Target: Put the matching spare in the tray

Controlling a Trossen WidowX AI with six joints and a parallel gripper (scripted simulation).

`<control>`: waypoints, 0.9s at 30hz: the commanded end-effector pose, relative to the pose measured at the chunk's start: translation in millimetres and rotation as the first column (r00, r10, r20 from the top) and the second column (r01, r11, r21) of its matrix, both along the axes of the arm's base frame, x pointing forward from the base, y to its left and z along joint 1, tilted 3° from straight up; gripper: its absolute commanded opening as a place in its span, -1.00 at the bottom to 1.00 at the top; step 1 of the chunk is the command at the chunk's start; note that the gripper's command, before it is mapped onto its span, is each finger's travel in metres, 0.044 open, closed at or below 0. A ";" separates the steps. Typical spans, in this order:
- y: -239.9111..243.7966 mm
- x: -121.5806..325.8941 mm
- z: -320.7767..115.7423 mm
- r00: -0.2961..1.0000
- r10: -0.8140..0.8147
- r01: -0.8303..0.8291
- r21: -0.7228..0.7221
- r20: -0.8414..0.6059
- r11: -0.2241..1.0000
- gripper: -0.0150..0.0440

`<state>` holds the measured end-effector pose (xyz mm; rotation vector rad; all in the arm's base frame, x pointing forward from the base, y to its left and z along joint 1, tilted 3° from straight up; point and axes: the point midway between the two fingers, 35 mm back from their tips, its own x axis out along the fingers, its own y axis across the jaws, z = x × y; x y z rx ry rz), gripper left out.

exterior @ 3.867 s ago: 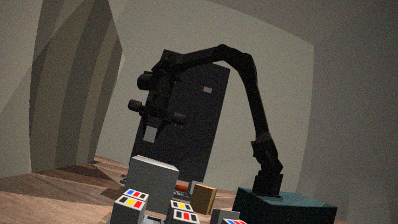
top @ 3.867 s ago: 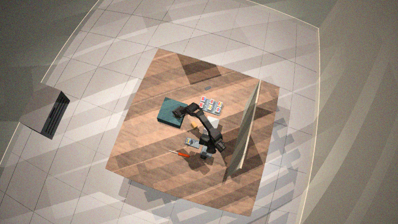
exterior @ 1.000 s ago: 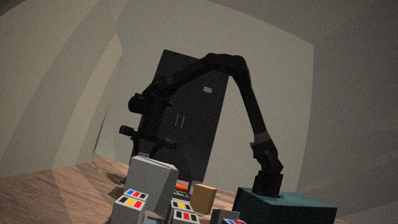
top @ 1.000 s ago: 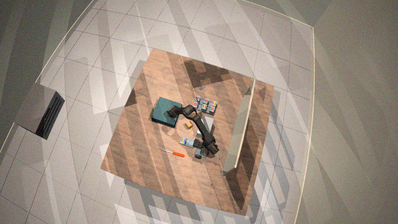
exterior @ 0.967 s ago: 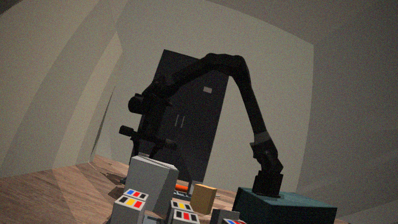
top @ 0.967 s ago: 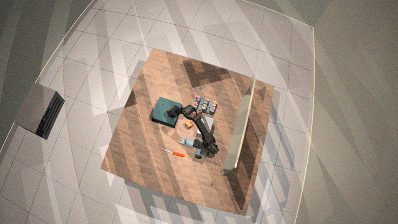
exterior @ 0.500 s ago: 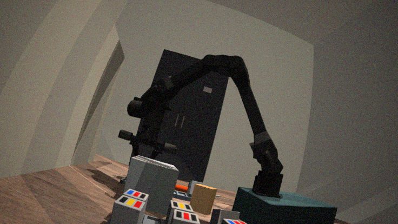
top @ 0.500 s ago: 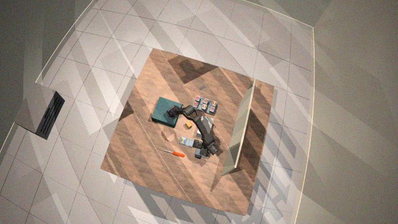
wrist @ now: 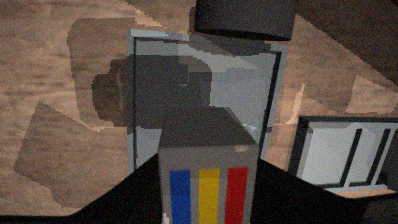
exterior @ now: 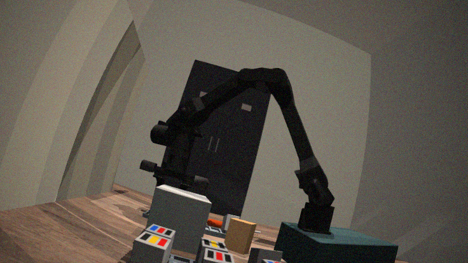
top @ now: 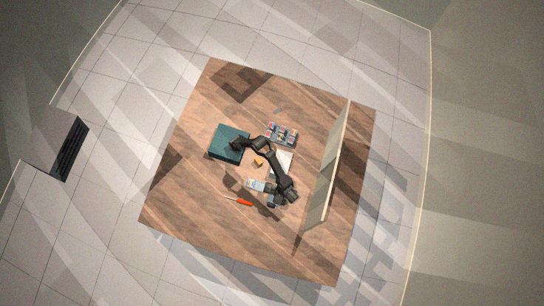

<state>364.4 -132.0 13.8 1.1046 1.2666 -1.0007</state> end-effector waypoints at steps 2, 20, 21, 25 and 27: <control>1.1 -0.5 -5.9 1.000 -0.006 0.006 0.003 0.000 1.000 -0.49; 1.9 -2.3 -16.8 1.000 0.000 0.000 0.000 -0.001 1.000 -0.31; 1.9 -2.3 -16.8 1.000 0.000 0.000 0.000 -0.001 1.000 -0.22; 1.9 -2.3 -16.8 1.000 0.000 0.000 0.000 -0.001 1.000 0.13; 1.9 -2.3 -16.8 1.000 0.000 0.000 0.000 -0.001 1.000 0.31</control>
